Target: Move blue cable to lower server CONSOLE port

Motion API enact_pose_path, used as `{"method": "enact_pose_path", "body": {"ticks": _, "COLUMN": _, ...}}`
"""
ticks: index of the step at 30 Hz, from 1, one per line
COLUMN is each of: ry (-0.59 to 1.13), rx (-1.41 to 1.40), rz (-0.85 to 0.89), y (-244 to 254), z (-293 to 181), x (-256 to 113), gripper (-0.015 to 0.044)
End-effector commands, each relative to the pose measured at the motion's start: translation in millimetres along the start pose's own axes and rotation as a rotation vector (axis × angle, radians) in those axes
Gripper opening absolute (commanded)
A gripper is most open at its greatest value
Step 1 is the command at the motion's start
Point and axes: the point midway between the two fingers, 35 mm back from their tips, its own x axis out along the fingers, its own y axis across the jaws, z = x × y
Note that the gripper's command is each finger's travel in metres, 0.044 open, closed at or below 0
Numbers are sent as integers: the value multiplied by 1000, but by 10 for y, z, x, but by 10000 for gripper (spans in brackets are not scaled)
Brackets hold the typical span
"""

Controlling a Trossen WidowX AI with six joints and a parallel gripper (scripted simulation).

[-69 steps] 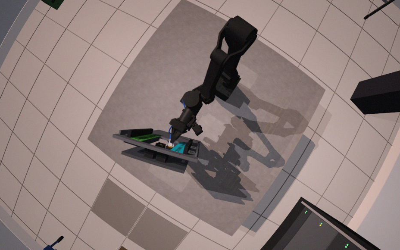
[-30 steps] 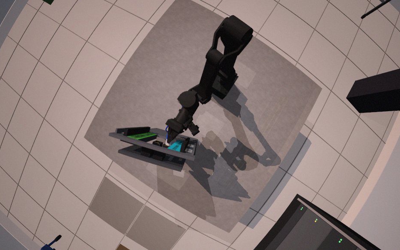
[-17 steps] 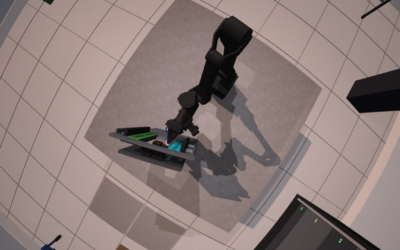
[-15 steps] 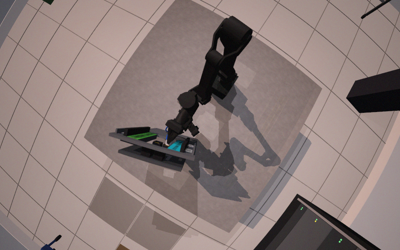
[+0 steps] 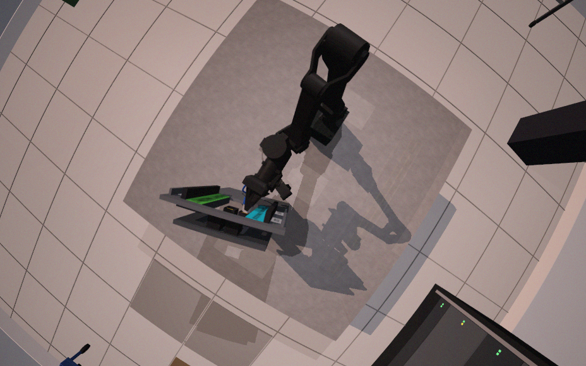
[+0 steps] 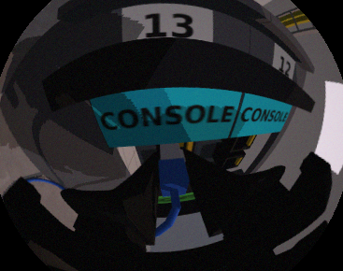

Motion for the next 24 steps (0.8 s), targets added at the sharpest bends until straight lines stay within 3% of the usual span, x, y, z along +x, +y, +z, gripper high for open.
{"method": "enact_pose_path", "body": {"ticks": 1, "ry": 0, "rx": 0, "rz": 0, "y": 0, "z": 0, "x": 0, "gripper": 184}}
{"method": "enact_pose_path", "body": {"ticks": 11, "ry": 0, "rx": 0, "rz": 0, "y": 0, "z": -6, "x": -19, "gripper": 440}}
{"method": "enact_pose_path", "body": {"ticks": 24, "ry": 0, "rx": 0, "rz": 1, "y": -75, "z": -33, "x": -94, "gripper": 440}}
